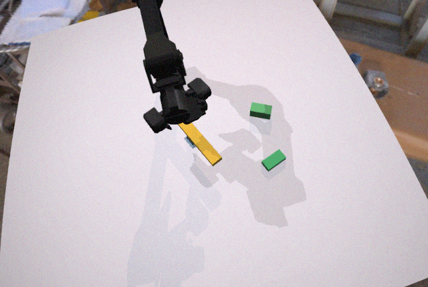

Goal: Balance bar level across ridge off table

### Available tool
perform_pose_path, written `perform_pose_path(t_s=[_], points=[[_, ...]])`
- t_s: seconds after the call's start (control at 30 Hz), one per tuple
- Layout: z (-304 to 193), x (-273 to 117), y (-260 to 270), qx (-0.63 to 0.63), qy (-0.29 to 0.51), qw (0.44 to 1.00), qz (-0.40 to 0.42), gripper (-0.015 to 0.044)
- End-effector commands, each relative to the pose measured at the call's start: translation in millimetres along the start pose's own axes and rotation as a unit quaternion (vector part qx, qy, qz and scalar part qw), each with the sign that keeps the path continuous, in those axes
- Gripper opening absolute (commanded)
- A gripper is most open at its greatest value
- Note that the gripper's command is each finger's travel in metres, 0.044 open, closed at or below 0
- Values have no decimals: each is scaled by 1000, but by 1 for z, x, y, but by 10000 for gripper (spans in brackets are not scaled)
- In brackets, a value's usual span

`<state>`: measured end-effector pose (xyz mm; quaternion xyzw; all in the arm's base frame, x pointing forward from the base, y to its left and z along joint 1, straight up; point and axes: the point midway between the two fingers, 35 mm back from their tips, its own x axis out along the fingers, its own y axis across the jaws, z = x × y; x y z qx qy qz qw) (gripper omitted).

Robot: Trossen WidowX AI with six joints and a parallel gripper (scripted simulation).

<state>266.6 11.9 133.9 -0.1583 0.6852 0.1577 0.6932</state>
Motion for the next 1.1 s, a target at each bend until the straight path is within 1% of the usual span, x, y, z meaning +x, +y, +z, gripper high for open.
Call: perform_pose_path(t_s=[0.0, 0.03, 0.1, 1.07], points=[[0, -47, 0, 0, -6, 1000, -2, 440], [-1, -58, 1, 0, -6, 1000, -2, 440], [-3, -66, 1, 0, -6, 1000, -2, 440], [-3, -66, 1, 0, -6, 1000, -2, 440]])
